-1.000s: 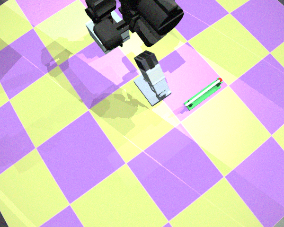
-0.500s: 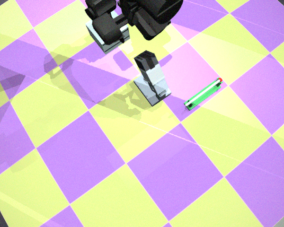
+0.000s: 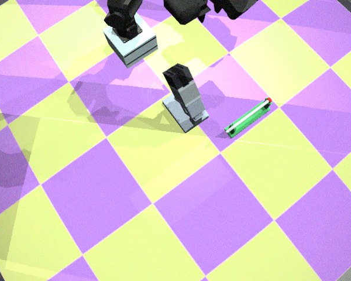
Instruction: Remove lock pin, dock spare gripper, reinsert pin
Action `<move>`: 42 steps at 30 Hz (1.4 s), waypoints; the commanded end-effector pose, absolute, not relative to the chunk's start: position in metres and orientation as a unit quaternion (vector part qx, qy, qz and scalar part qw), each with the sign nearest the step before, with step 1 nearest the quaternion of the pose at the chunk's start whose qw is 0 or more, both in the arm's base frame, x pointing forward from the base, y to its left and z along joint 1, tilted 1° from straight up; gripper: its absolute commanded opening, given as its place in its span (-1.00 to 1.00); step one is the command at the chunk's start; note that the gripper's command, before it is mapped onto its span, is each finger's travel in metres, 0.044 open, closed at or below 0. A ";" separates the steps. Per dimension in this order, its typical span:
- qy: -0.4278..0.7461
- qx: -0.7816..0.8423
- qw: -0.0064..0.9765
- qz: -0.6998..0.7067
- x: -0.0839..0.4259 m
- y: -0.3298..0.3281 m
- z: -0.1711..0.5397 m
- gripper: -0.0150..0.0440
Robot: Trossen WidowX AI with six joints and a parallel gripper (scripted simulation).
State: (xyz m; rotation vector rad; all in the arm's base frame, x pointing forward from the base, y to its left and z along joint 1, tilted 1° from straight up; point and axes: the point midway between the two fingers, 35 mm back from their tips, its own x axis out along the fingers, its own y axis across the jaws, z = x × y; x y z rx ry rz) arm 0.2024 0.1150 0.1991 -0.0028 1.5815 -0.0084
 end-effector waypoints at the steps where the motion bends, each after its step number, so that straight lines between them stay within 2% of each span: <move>1: 0.710 -0.002 0.704 -0.002 0.205 0.122 0.199 0.12; 7: 0.688 -0.204 0.682 0.141 0.263 0.128 0.184 0.12; 12: 0.645 -0.381 0.606 0.268 0.316 0.128 0.160 0.12; 20: 0.594 -0.505 0.511 0.362 0.357 0.125 0.134 0.12; 26: 0.557 -0.569 0.440 0.416 0.384 0.121 0.115 0.12; 42: 0.556 -0.570 0.439 0.417 0.388 0.121 0.109 0.12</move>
